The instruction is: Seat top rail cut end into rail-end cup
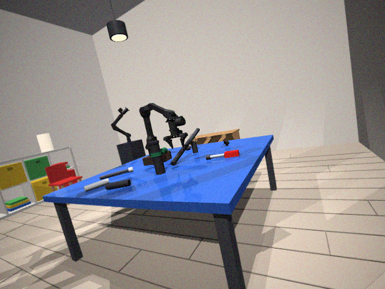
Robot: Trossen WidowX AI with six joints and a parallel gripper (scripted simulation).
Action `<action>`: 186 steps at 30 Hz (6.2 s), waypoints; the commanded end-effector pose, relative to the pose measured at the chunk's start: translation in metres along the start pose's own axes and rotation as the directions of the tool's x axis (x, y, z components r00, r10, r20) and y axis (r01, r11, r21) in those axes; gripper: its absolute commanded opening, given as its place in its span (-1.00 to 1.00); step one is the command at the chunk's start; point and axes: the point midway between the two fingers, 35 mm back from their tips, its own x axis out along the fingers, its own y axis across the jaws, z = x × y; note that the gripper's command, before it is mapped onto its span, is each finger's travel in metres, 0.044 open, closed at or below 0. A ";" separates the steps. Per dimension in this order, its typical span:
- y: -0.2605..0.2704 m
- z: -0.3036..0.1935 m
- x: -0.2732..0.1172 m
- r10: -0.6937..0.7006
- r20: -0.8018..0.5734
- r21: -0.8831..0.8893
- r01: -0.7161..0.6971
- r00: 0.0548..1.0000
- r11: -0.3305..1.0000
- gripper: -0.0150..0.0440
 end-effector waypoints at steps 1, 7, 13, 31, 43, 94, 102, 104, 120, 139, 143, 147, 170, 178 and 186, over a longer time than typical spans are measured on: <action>0.002 0.001 0.011 0.010 0.004 -0.004 -0.010 1.000 1.000 1.00; 0.002 0.001 0.015 0.010 0.004 -0.004 -0.010 1.000 1.000 1.00; 0.001 0.001 0.025 0.010 0.004 -0.004 -0.010 1.000 1.000 1.00; 0.002 0.001 0.054 0.010 0.004 -0.004 -0.010 1.000 1.000 1.00; 0.003 0.001 0.071 0.011 0.004 -0.004 -0.011 1.000 1.000 1.00; -0.008 -0.026 -0.004 0.004 -0.261 -0.028 -0.012 0.965 1.000 -0.49; -0.007 -0.023 0.003 0.010 -0.236 -0.029 -0.017 0.972 0.999 -0.49; -0.007 -0.023 0.003 0.010 -0.236 -0.029 -0.017 0.972 0.999 -0.49; -0.008 -0.025 -0.002 0.010 -0.237 -0.029 -0.017 0.972 0.999 -0.49; -0.010 -0.033 -0.006 0.011 -0.236 -0.029 -0.019 0.972 0.999 -0.49; -0.009 -0.039 -0.004 0.013 -0.234 -0.029 -0.021 0.972 0.999 -0.49; -0.008 -0.046 -0.003 0.016 -0.233 -0.030 -0.023 0.972 0.999 -0.49; -0.008 -0.044 -0.003 0.018 -0.225 -0.029 -0.025 0.974 0.999 -0.49; -0.008 -0.045 -0.004 0.017 -0.229 -0.030 -0.025 0.973 0.999 -0.49; -0.008 -0.045 -0.005 0.017 -0.233 -0.030 -0.025 0.972 0.999 -0.49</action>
